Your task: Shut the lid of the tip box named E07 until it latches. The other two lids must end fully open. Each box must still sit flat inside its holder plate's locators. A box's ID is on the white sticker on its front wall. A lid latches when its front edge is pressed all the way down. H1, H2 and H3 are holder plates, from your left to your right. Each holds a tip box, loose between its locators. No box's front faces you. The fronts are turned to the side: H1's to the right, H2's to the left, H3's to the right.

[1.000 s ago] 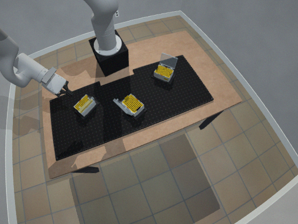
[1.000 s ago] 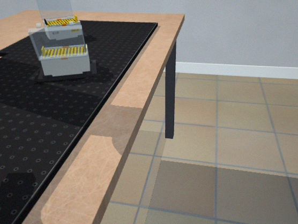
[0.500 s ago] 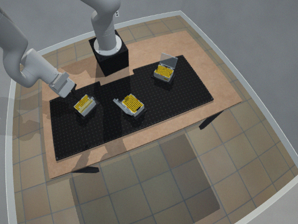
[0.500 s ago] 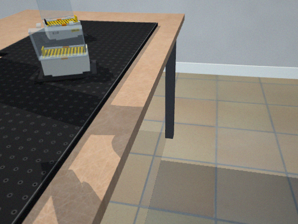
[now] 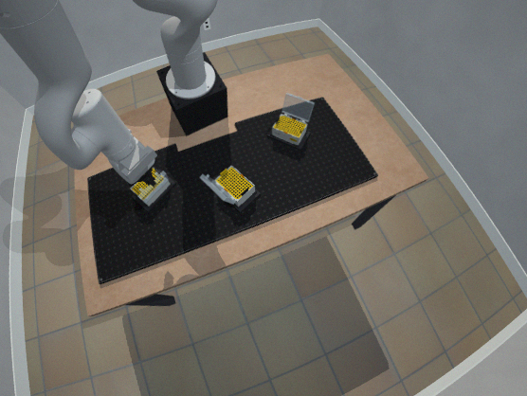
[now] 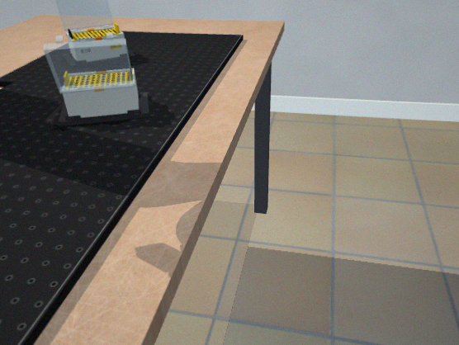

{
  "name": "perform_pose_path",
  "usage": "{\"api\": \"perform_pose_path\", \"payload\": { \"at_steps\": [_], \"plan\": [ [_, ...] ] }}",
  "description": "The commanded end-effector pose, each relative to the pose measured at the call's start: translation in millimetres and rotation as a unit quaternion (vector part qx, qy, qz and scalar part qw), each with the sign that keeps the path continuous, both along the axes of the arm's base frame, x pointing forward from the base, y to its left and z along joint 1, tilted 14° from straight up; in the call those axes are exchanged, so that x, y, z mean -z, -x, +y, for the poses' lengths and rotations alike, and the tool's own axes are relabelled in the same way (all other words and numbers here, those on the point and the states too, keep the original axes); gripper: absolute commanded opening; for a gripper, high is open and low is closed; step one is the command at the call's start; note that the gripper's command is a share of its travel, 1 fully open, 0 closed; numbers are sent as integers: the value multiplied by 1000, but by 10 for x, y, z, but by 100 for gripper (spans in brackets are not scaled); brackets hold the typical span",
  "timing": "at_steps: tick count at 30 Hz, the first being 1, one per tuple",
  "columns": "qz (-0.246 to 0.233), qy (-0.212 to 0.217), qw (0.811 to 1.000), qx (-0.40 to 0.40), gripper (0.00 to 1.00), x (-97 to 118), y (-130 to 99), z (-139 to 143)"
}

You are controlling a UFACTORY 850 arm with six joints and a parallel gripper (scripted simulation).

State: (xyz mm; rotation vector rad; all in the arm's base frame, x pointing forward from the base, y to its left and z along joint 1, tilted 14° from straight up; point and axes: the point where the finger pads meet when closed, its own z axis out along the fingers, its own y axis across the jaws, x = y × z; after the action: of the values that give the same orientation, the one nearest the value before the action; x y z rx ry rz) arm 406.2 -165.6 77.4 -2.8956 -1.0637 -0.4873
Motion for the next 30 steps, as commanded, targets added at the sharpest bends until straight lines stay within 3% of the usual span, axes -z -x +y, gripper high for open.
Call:
{"api": "perform_pose_path", "payload": {
  "at_steps": [1, 30],
  "plan": [
    [30, 24, 999, 15, 0, -12, -160, 115],
    [30, 24, 999, 15, 0, 68, -179, 121]
  ]
}}
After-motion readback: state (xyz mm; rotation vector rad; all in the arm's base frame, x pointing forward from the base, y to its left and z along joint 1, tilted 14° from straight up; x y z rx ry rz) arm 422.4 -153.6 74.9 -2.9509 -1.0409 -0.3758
